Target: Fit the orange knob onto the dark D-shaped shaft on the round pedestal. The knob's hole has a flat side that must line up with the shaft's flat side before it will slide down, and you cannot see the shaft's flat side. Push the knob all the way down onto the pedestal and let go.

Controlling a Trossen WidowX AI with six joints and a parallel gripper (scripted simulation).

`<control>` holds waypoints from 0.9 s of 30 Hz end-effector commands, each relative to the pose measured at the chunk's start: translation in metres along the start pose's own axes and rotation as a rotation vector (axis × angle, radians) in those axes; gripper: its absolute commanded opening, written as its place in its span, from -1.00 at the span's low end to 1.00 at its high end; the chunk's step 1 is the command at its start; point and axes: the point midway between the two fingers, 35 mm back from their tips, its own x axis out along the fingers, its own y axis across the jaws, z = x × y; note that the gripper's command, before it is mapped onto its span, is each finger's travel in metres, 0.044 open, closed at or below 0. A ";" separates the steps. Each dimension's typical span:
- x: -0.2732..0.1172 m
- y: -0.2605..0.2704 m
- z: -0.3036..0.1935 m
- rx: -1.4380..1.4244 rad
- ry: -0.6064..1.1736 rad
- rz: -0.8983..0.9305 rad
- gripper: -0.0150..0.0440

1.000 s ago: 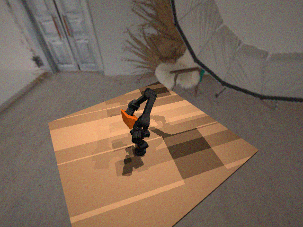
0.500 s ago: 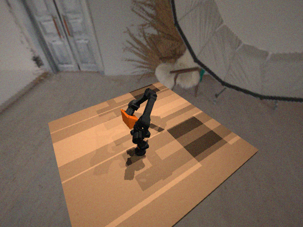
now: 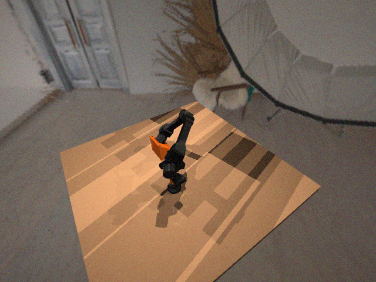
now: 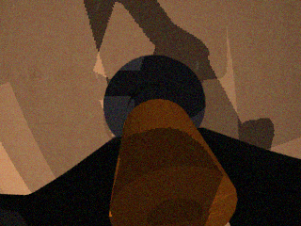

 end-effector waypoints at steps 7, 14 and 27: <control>-0.005 0.000 0.000 -0.024 0.008 -0.007 -0.49; -0.004 -0.003 0.000 -0.024 0.007 -0.007 -0.49; -0.003 -0.006 0.000 -0.024 0.007 -0.007 -0.49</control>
